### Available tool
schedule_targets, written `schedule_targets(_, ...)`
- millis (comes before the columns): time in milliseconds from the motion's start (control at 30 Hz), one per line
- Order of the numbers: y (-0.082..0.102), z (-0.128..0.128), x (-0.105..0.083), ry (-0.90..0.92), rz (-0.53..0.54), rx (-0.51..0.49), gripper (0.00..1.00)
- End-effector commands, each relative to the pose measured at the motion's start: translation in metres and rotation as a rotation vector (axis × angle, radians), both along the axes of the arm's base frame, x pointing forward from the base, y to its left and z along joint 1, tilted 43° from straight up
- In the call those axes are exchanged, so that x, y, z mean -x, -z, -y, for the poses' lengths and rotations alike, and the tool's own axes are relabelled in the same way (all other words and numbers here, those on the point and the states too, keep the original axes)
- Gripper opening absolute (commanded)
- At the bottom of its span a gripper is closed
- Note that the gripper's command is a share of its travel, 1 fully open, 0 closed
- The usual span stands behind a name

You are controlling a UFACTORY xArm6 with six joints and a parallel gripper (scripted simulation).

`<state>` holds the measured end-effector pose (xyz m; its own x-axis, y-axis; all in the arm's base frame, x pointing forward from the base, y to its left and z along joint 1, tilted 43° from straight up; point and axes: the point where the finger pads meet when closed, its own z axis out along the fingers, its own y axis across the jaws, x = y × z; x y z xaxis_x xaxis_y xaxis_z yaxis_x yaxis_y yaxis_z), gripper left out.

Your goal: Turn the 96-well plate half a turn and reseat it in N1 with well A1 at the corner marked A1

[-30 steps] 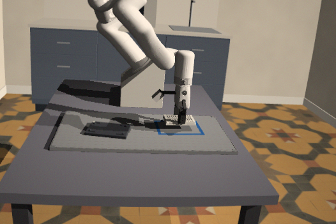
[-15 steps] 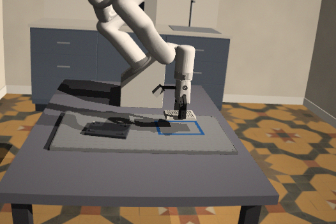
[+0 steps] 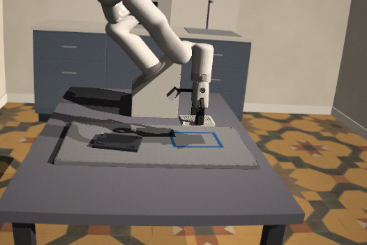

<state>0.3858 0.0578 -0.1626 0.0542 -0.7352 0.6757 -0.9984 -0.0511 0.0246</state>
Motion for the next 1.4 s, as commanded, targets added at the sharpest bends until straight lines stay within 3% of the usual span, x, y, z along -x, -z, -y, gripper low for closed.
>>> schedule_targets(0, -0.006, -0.006, -0.001, -0.001, 0.003, -0.002, 0.00)
schedule_targets(467, -0.007, -0.007, -0.001, -0.001, 0.003, -0.002, 0.00)
schedule_targets(1367, -0.060, 0.046, -0.017, -0.566, -0.515, 0.012, 0.00)
